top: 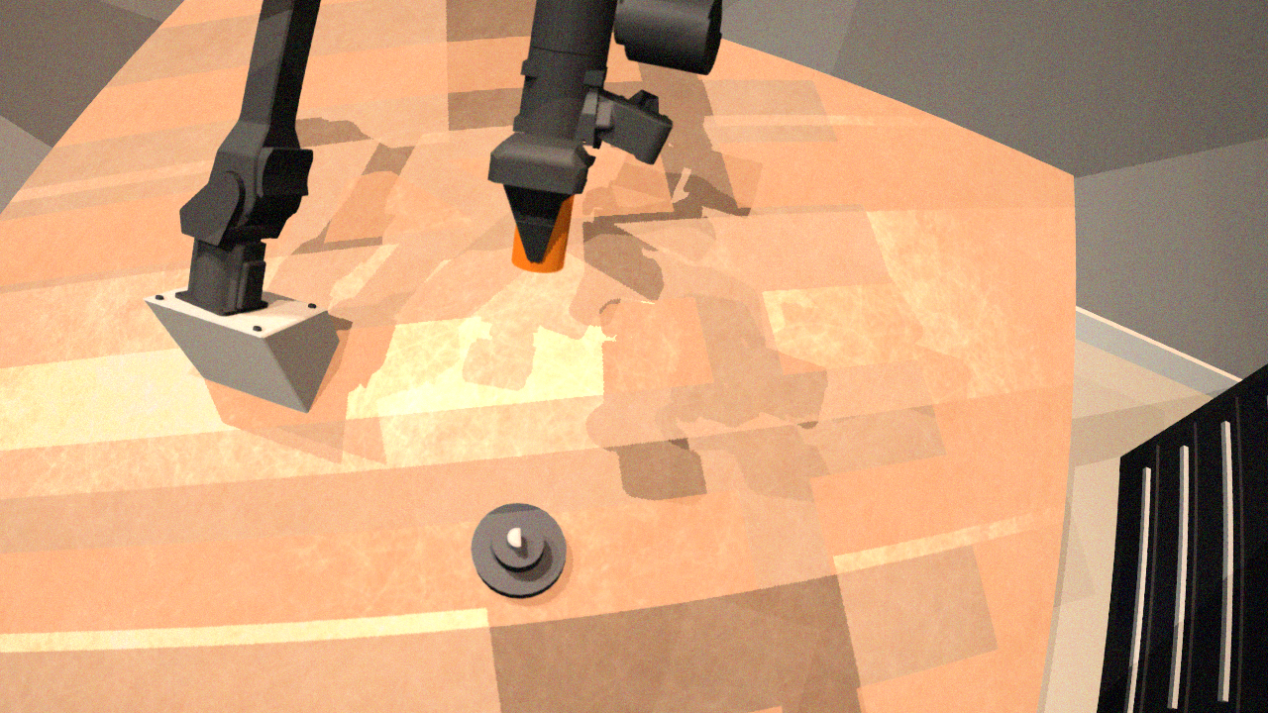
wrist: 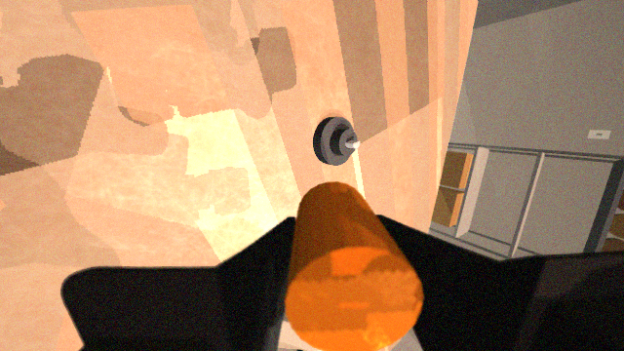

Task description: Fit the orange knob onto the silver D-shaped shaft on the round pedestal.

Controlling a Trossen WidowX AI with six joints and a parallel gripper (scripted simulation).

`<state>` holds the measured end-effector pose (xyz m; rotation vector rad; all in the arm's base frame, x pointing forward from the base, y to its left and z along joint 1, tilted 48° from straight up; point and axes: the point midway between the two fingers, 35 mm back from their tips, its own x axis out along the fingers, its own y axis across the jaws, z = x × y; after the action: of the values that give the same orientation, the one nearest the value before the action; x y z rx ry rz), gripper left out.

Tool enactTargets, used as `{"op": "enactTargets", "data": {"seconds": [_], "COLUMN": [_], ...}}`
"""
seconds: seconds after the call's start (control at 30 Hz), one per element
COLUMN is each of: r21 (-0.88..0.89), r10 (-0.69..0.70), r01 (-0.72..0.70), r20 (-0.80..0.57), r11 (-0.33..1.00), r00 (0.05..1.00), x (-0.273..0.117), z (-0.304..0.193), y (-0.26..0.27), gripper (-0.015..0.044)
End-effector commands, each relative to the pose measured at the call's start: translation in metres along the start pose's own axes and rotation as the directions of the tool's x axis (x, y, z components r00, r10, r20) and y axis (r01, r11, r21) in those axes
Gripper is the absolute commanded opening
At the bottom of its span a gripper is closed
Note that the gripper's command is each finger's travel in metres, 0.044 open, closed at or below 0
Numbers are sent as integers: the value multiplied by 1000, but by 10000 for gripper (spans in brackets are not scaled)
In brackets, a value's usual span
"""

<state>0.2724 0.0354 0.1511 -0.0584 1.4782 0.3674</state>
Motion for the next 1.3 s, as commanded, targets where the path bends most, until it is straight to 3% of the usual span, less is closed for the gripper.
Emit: {"op": "enactTargets", "data": {"seconds": [0.0, 0.33, 0.7, 1.27], "r21": [-1, -3, -5, -8], "r10": [92, 340, 589, 584], "r01": [-92, -340, -589, -584], "r20": [5, 4, 4, 6], "r11": [996, 940, 808, 812], "r00": [996, 940, 808, 812], "x": [7, 28, 51, 108], "z": [0, 0, 0, 11], "y": [1, 7, 14, 46], "gripper": [0, 0, 0, 0]}}
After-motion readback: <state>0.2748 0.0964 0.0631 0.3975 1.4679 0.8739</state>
